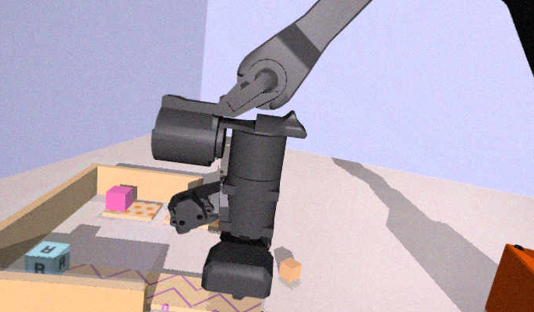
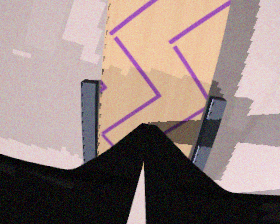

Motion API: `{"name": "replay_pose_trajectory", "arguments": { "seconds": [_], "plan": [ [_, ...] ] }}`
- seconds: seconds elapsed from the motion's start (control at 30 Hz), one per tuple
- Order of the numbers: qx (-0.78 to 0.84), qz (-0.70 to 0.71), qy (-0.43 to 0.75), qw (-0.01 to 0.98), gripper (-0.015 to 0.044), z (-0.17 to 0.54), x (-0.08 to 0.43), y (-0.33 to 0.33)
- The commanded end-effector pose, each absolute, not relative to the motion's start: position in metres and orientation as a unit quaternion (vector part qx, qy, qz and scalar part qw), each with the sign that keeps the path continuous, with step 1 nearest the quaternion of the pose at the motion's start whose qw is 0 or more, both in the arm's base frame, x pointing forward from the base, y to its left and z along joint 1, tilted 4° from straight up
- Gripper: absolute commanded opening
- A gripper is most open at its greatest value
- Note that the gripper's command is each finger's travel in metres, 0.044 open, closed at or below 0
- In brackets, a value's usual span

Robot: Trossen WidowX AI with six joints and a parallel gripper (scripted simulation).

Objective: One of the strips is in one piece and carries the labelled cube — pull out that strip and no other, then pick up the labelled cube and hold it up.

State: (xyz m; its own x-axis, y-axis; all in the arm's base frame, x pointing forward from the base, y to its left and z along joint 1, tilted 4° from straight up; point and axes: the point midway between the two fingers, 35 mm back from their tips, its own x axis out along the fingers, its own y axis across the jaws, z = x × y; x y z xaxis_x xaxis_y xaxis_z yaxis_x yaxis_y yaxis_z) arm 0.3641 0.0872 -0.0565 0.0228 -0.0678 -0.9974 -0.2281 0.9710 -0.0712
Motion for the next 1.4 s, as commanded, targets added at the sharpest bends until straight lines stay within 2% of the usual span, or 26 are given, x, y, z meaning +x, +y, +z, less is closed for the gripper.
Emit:
{"name": "replay_pose_trajectory", "arguments": {
  "seconds": [0.0, 1.37],
  "plan": [
    [-0.107, 0.059, 0.697, 0.706, 0.0000, -0.0576, 0.3635, 0.0873],
    [-0.107, 0.059, 0.697, 0.706, 0.0000, -0.0616, 0.3642, 0.0871]
  ]
}}
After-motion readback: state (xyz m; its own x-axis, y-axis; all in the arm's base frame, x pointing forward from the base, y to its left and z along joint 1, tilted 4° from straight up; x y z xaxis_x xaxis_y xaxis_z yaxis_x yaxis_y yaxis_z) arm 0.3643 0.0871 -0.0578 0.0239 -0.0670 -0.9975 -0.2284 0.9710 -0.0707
